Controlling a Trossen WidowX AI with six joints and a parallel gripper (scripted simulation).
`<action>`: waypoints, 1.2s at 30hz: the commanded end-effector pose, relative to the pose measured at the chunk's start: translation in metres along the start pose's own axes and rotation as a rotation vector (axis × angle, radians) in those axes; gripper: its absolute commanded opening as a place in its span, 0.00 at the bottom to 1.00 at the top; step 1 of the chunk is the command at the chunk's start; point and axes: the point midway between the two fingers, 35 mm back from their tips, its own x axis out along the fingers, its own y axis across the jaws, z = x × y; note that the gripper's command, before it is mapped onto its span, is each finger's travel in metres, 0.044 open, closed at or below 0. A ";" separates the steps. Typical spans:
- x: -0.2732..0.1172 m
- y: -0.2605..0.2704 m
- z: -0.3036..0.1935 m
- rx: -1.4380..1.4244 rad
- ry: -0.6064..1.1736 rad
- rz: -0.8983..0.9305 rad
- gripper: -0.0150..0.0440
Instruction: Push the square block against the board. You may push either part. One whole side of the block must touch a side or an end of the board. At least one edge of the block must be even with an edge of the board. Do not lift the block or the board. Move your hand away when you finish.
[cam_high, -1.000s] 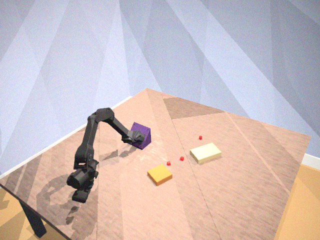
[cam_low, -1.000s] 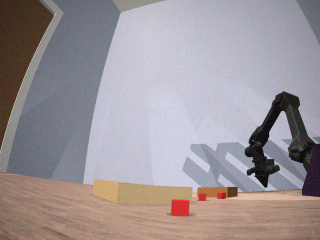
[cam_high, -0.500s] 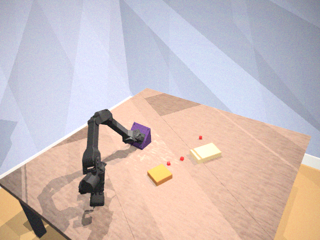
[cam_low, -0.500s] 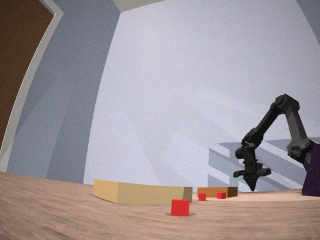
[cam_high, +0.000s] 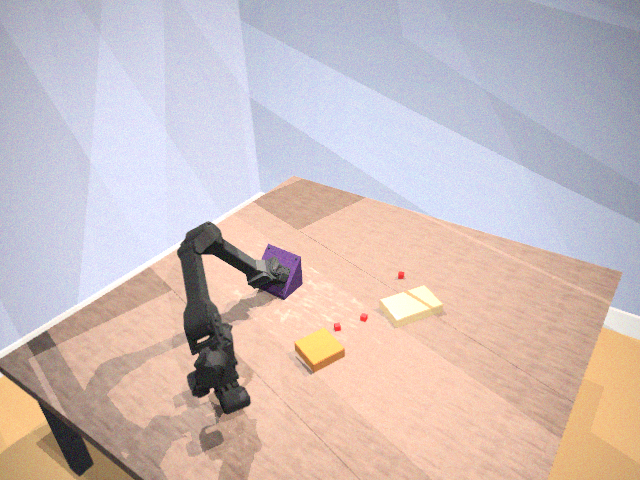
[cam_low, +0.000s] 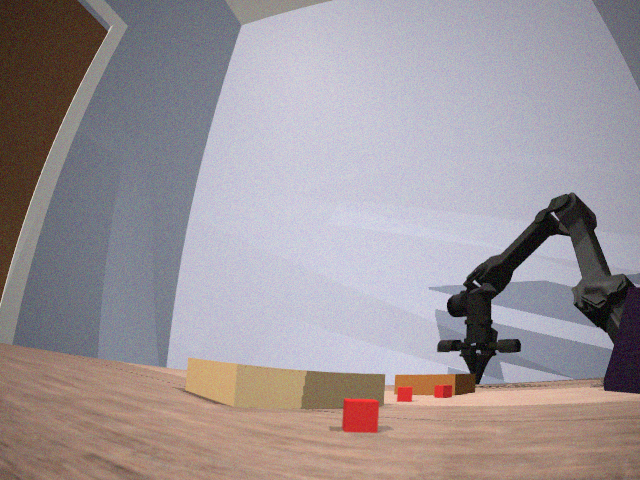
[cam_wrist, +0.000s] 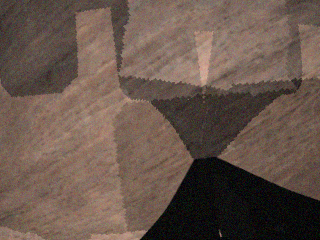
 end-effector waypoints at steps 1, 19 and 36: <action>0.002 0.007 -0.022 -0.100 0.044 0.004 0.25; -0.006 0.032 -0.123 -0.574 0.184 0.045 0.25; -0.028 0.032 -0.218 -1.087 0.263 0.095 0.25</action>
